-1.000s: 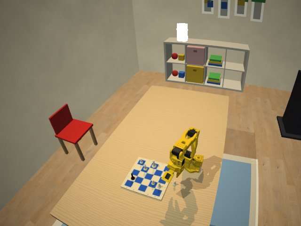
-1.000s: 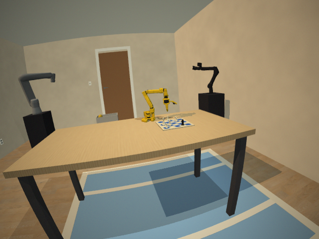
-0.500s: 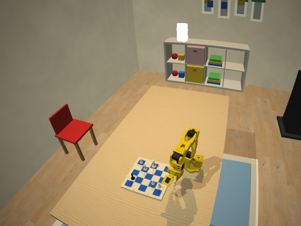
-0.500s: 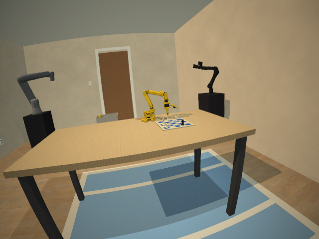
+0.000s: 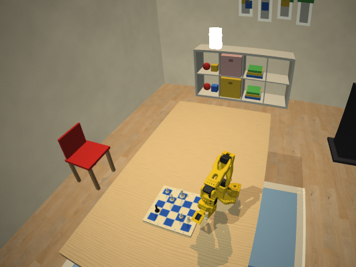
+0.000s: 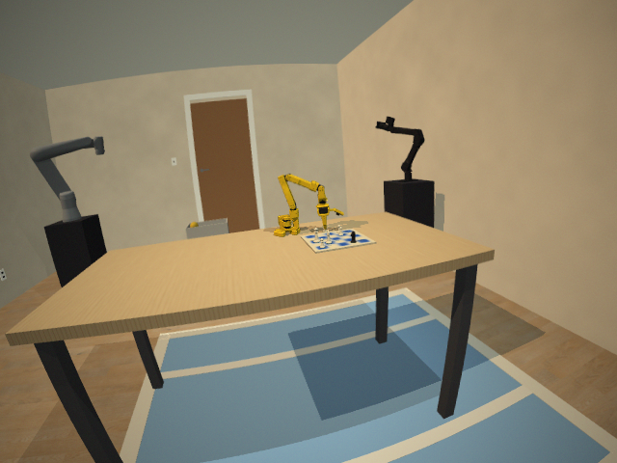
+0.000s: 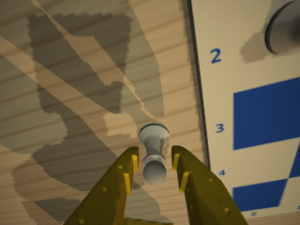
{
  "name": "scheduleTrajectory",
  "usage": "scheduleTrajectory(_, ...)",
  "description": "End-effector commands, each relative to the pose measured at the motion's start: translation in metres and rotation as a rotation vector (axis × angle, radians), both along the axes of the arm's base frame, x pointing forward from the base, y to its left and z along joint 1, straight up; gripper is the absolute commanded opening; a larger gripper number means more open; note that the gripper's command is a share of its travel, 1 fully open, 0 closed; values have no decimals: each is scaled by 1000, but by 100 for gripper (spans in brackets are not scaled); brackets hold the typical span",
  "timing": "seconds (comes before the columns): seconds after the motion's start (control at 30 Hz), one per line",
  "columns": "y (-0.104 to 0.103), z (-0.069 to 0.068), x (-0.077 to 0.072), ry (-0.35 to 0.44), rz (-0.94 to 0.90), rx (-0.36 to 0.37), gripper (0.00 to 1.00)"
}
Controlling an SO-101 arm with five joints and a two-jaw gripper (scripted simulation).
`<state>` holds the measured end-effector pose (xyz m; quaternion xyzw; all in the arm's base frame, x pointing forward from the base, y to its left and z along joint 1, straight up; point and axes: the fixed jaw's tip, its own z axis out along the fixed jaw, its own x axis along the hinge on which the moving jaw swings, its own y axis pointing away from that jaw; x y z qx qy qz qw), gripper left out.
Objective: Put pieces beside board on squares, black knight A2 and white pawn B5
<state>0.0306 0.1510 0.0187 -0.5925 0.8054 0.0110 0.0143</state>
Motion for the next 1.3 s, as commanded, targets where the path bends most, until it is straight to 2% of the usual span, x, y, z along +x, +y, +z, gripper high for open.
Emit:
scheduleTrajectory(0.0,-3,-6,-1,6,-1,-17,9)
scheduleTrajectory(0.53,-7,-10,-2,6,-1,-17,9)
scheduleTrajectory(1.27,-5,-7,-2,6,-1,-17,9)
